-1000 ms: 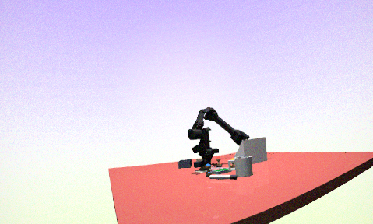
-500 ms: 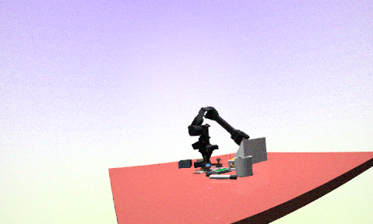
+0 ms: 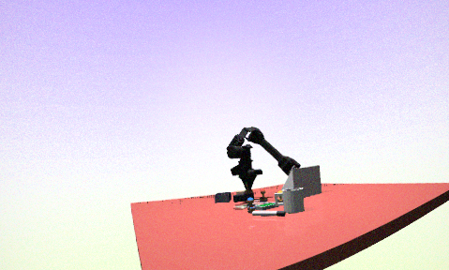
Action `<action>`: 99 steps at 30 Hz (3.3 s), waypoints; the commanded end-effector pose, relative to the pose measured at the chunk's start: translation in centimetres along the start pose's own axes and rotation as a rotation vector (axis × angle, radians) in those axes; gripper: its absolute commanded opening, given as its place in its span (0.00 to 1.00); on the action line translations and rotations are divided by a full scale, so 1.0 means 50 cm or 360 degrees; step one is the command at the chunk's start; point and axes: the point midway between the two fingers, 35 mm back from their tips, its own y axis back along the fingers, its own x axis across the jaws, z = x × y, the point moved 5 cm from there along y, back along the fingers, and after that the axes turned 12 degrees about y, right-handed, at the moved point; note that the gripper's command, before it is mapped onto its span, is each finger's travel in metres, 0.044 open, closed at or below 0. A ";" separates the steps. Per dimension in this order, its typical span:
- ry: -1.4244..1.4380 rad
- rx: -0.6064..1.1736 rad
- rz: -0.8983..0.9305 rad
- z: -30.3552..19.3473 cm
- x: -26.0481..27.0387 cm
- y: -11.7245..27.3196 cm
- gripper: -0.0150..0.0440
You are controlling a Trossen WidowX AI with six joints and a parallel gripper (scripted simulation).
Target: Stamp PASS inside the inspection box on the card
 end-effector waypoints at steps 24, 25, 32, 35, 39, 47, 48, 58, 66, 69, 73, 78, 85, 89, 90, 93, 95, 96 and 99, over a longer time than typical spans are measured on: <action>-0.0026 -0.0014 0.0003 0.031 -0.232 0.038 0.25; -0.0028 -0.0013 0.0000 0.030 -0.249 0.038 0.25; -0.0030 -0.0011 -0.0005 0.027 -0.273 0.032 0.25; -0.0030 -0.0011 -0.0005 0.028 -0.274 0.023 0.25; -0.0030 -0.0011 -0.0004 0.029 -0.274 0.009 0.25; -0.0030 -0.0011 -0.0004 0.031 -0.274 -0.017 0.25; -0.0030 -0.0011 -0.0004 0.031 -0.274 -0.020 0.25; -0.0030 -0.0011 -0.0006 0.030 -0.274 -0.053 0.25; -0.0030 -0.0011 -0.0008 0.029 -0.275 -0.078 0.25; -0.0030 -0.0010 -0.0009 0.028 -0.275 -0.088 0.25; -0.0030 -0.0010 -0.0010 0.027 -0.275 -0.099 0.25; -0.0045 -0.0013 -0.0008 0.028 -0.277 -0.092 0.48; -0.0045 -0.0013 -0.0008 0.028 -0.277 -0.092 0.68; -0.0039 -0.0015 0.0003 0.039 -0.275 -0.011 0.68; -0.0037 -0.0015 0.0005 0.040 -0.275 0.023 0.68; -0.0030 -0.0011 0.0001 0.031 -0.273 0.118 0.68; -0.0028 -0.0010 -0.0002 0.027 -0.273 0.140 0.68; -0.0028 -0.0010 -0.0002 0.027 -0.273 0.140 0.68; -0.0028 -0.0010 -0.0002 0.027 -0.273 0.140 0.68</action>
